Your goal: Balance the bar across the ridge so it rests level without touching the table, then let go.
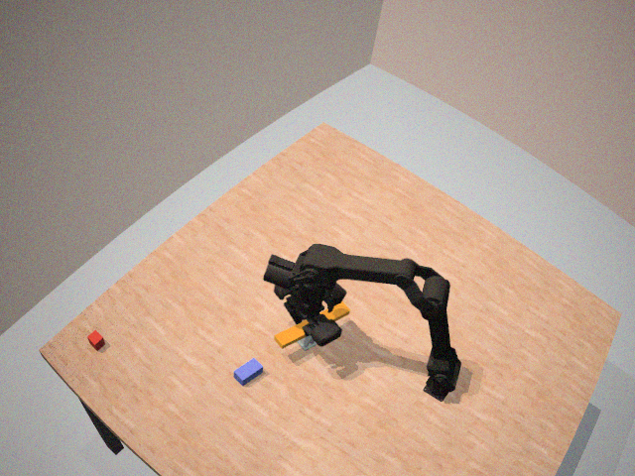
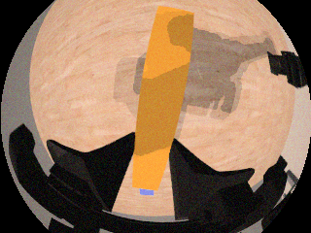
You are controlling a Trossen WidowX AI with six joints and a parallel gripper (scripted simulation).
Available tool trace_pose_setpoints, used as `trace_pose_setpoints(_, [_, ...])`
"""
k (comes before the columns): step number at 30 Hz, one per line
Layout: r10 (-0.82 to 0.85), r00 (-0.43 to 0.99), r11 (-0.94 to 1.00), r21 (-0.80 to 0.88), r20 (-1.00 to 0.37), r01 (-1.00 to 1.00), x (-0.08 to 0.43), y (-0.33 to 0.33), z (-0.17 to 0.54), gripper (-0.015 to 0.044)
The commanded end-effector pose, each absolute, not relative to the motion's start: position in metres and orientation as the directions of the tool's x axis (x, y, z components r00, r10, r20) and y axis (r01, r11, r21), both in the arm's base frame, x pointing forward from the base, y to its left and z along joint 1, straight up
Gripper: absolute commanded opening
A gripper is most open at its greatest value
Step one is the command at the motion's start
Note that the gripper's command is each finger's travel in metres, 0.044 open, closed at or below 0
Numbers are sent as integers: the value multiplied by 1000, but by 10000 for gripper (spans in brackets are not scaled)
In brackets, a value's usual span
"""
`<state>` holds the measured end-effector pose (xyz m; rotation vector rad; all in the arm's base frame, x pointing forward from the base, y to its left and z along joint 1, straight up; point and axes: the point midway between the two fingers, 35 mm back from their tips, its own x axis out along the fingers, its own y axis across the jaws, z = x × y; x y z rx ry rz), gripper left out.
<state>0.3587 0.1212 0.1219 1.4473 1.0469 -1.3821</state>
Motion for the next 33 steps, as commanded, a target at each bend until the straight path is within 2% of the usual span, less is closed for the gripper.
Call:
trace_pose_setpoints(1, [13,38,-289,32,-999,957,359,121,121,0])
trace_pose_setpoints(33, [13,38,-289,32,-999,957,359,121,119,0])
